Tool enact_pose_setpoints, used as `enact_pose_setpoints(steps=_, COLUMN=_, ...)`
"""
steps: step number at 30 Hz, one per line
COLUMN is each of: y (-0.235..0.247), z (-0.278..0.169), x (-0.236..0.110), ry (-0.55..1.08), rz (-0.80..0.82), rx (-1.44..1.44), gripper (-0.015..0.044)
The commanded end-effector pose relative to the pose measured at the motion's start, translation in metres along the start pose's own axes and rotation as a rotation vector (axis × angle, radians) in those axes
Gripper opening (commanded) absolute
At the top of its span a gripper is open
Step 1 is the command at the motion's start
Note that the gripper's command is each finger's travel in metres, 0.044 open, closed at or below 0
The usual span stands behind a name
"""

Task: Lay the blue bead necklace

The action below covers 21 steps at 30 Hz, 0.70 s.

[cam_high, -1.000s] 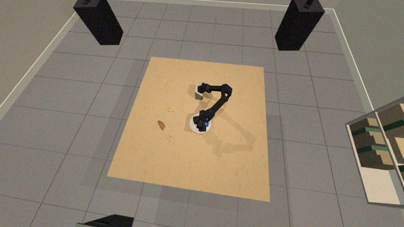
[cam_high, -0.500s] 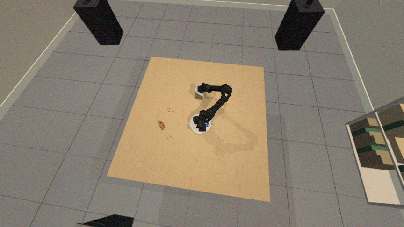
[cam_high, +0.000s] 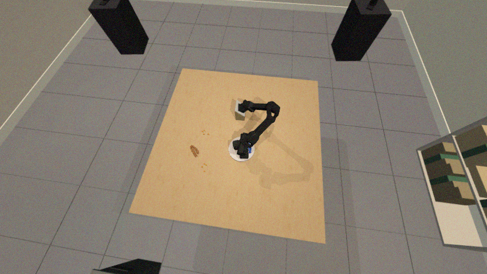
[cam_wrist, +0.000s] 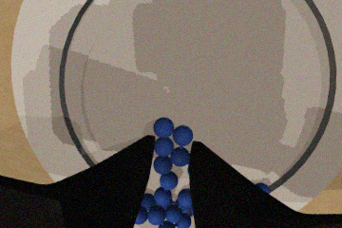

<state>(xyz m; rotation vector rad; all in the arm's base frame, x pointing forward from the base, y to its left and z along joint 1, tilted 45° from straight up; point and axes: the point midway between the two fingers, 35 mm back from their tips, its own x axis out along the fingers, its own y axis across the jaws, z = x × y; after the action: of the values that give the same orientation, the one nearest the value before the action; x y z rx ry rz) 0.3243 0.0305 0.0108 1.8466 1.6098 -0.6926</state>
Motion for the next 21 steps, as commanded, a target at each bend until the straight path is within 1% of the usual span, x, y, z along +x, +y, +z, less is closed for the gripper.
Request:
enact_pose_setpoints(steps=1, y=0.0003, z=-0.0001, x=-0.0003, ry=0.0, rz=0.0, rx=-0.001, gripper=0.0023)
enact_pose_setpoints(steps=5, y=0.0003, z=-0.0001, x=-0.0003, ry=0.0, rz=0.0, rx=-0.001, gripper=0.0)
enact_pose_setpoints(steps=17, y=-0.0011, z=-0.0001, x=-0.006, ry=0.003, rz=-0.001, rx=0.005, gripper=0.0)
enact_pose_setpoints(steps=21, y=0.007, z=-0.0006, x=-0.0062, ry=0.003, rz=-0.001, rx=0.005, gripper=0.0)
